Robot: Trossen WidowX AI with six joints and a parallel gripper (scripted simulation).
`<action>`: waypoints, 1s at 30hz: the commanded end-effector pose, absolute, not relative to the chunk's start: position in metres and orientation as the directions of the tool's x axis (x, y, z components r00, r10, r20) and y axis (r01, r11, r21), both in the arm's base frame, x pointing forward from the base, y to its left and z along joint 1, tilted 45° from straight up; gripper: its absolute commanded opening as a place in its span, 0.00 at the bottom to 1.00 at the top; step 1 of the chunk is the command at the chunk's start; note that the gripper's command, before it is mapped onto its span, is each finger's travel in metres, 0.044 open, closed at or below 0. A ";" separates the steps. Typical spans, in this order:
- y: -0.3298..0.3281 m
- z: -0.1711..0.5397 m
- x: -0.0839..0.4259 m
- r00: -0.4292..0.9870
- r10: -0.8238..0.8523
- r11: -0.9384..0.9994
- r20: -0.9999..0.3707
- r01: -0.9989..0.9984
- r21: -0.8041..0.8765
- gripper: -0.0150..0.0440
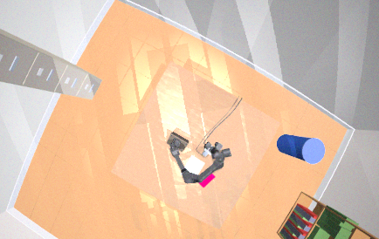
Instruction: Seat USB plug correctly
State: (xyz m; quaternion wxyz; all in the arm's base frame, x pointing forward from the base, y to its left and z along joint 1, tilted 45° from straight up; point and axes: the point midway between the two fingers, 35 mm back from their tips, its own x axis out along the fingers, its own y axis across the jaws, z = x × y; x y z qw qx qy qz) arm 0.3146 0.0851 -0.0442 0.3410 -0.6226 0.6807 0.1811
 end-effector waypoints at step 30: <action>0.088 -0.041 0.315 0.008 -0.724 0.160 -0.690 -0.971 -0.178 0.42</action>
